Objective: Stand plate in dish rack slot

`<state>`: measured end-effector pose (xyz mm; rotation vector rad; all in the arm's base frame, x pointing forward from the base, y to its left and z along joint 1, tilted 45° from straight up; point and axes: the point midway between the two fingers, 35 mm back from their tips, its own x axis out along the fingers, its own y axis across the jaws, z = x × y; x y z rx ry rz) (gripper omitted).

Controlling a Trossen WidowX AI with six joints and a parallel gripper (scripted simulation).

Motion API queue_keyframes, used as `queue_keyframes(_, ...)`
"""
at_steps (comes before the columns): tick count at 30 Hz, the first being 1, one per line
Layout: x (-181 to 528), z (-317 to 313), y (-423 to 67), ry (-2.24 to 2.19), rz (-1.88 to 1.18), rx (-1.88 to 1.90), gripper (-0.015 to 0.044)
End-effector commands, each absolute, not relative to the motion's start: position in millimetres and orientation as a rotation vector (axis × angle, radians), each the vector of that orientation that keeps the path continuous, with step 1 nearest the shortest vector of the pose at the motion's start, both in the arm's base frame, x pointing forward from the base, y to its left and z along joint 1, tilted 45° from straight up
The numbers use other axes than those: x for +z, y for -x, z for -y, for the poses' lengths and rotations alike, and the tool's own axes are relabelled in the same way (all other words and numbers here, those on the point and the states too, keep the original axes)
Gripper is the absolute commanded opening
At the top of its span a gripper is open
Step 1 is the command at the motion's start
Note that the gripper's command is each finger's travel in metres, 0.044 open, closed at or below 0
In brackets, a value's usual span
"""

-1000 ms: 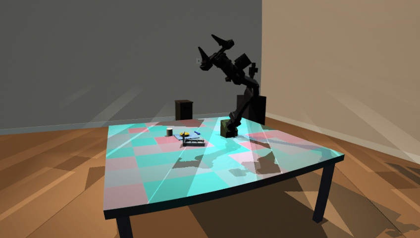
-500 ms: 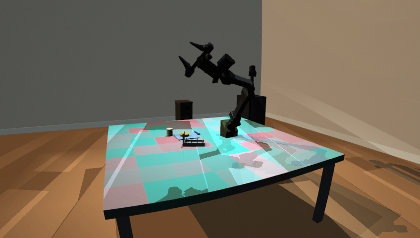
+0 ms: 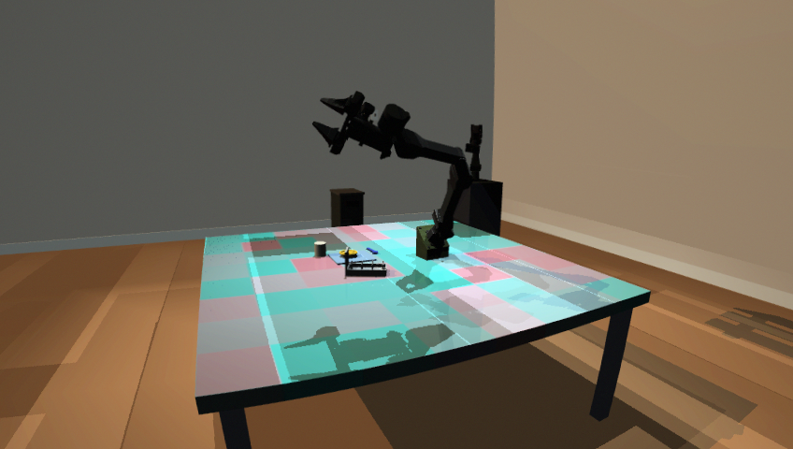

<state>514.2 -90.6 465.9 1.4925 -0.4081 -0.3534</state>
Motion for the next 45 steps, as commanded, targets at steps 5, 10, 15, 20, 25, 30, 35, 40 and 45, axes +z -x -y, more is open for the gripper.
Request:
queue_keyframes(5, 422.5, 101.3, -526.9, -1.385, 0.262, -0.445, 0.04)
queue_keyframes(10, 396.0, 109.6, -532.3, -1.309, 0.166, -0.496, 0.04)
queue_keyframes(15, 362.0, 121.2, -538.5, -1.197, 0.032, -0.547, 0.04)
queue_keyframes(20, 327.6, 132.8, -541.3, -1.091, -0.107, -0.585, 0.04)
queue_keyframes(25, 291.7, 144.5, -540.7, -0.989, -0.254, -0.608, 0.04)
queue_keyframes(30, 256.2, 155.5, -536.5, -0.895, -0.404, -0.616, 0.04)
queue_keyframes(35, 219.9, 166.0, -528.5, -0.809, -0.561, -0.607, 0.04)
queue_keyframes(40, 185.0, 175.1, -516.9, -0.734, -0.716, -0.579, 0.04)
queue_keyframes(45, 150.1, 182.9, -501.2, -0.669, -0.877, -0.529, 0.04)
